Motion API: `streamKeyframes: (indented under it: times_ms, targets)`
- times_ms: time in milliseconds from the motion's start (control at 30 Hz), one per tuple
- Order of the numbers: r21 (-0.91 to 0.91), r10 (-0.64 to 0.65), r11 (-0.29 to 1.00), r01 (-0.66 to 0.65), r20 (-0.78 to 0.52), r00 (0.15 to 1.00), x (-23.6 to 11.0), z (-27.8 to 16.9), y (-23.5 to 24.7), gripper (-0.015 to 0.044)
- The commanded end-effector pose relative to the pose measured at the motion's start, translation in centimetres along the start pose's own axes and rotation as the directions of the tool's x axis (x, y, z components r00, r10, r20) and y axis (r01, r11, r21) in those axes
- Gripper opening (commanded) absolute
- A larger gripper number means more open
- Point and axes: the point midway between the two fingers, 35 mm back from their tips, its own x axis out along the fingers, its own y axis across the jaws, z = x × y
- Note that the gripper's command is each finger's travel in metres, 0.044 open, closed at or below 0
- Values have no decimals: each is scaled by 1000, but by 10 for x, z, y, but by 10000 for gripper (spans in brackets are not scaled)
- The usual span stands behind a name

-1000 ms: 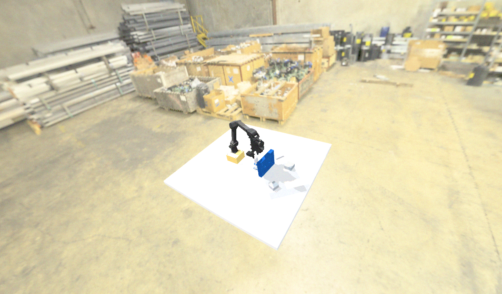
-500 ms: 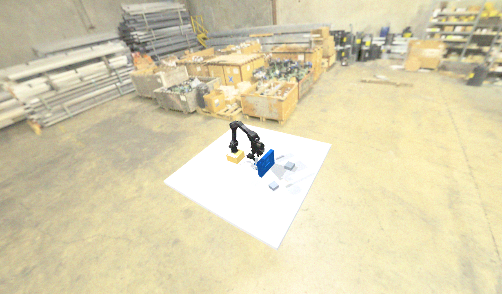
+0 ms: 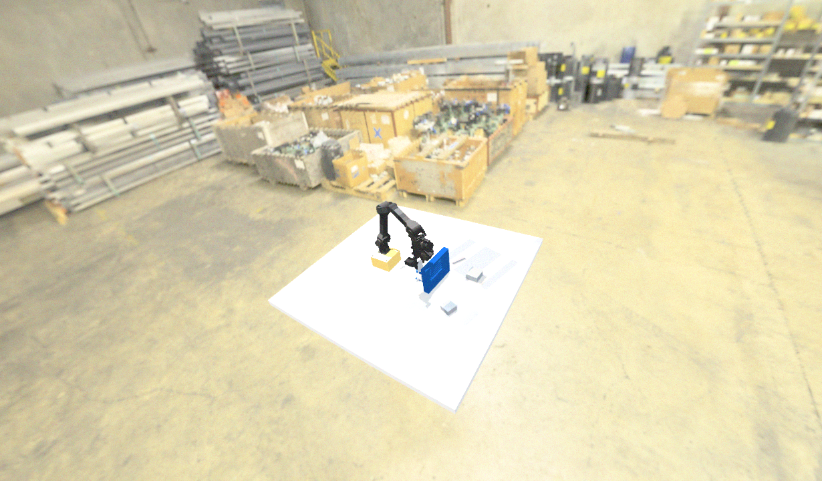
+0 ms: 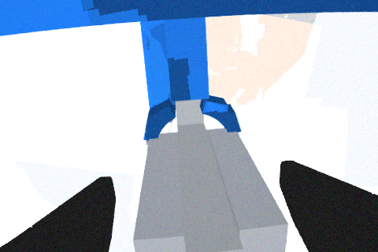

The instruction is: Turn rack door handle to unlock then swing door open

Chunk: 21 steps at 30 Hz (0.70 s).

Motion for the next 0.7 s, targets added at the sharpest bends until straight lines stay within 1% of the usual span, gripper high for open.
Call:
streamKeyframes:
  times_ms: [0, 133, 367, 667]
  targets:
    - [-6, -3, 1000, 3, -1, 1000, 7, -1, -1, 295]
    - [-6, -3, 1000, 3, -1, 1000, 11, -1, 0, 295]
    - [-6, -3, 1000, 3, -1, 1000, 11, -1, 0, 112]
    - [-6, -3, 1000, 3, -1, 1000, 11, -1, 0, 52]
